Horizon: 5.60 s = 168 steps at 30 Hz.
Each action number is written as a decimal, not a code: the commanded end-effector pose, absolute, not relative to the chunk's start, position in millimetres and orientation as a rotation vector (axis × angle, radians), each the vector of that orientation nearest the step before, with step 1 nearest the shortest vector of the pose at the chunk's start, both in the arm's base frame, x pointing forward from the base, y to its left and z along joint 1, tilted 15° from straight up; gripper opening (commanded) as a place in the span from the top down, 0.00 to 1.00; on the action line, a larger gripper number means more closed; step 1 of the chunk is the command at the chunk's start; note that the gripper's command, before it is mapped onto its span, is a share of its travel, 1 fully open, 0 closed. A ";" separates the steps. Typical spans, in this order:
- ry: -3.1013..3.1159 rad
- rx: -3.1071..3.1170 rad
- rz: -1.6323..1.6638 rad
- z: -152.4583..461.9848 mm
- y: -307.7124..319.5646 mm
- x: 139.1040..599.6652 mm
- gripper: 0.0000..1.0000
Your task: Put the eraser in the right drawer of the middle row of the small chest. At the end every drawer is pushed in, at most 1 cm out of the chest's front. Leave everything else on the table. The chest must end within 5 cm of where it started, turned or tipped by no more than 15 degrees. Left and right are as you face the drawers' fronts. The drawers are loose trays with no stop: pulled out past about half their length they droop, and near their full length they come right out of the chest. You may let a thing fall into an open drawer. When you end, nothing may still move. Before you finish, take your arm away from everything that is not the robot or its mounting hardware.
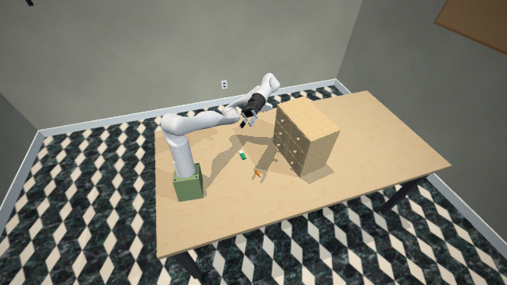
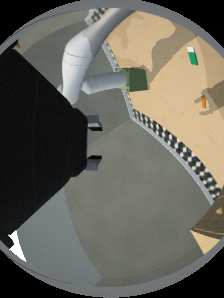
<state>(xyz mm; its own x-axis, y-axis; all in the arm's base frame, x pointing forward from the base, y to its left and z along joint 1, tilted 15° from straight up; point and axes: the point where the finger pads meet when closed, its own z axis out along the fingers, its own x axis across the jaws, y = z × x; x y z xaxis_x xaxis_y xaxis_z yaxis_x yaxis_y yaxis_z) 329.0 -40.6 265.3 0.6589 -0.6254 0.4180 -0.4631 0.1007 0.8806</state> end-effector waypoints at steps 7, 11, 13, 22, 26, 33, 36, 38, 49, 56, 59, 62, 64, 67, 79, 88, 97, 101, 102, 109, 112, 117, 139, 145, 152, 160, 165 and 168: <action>-0.909 1.889 -0.419 253.7 -87.1 327.4 0.00; -0.865 2.052 -0.505 245.6 -100.5 327.0 0.00; -0.848 2.110 -0.531 242.9 -104.5 327.0 0.00; -0.608 2.662 -0.622 223.8 -127.0 331.6 0.00; -0.499 2.836 -0.586 221.6 -129.6 335.6 0.00; -0.381 2.990 -0.519 222.0 -130.5 340.5 0.00; -0.301 3.079 -0.462 223.5 -130.5 344.1 0.00; -0.301 3.079 -0.462 223.5 -130.5 344.1 0.00; -0.261 3.118 -0.430 224.6 -130.3 345.9 0.00; -0.222 3.155 -0.397 225.9 -130.2 347.7 0.00; -0.222 3.155 -0.397 225.9 -130.2 347.7 0.00; -0.222 3.155 -0.397 225.9 -130.2 347.7 0.00; -0.222 3.155 -0.397 225.9 -130.2 347.7 0.00; -0.184 3.188 -0.363 227.3 -129.9 349.5 0.00; -0.146 3.218 -0.329 228.9 -129.7 351.2 0.00; -0.076 3.268 -0.261 232.2 -129.1 354.5 0.00; -0.043 3.289 -0.228 234.0 -128.8 356.0 0.00; -0.012 3.308 -0.196 235.7 -128.6 357.4 0.00; -0.012 3.308 -0.196 235.7 -128.6 357.4 0.00; 0.016 3.324 -0.166 237.4 -128.3 358.7 0.00; 0.043 3.337 -0.137 239.0 -128.0 360.0 0.00; 0.067 3.349 -0.111 240.6 -127.8 361.1 0.00; 0.140 3.379 -0.029 245.6 -127.0 364.4 0.00; 0.163 3.387 -0.002 247.3 -126.8 365.5 0.00; 0.172 3.390 0.007 248.0 -126.7 365.9 0.00; 0.186 3.394 0.024 249.1 -126.6 366.5 0.00; 0.188 3.395 0.027 249.2 -126.5 366.6 0.00; 0.190 3.395 0.029 249.4 -126.5 366.7 0.00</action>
<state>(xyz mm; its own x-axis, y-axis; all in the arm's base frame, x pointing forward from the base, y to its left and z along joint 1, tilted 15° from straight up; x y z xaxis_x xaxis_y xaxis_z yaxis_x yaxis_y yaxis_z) 366.7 -126.1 248.6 0.9937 0.1081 0.0288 0.1119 -0.9604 -0.2553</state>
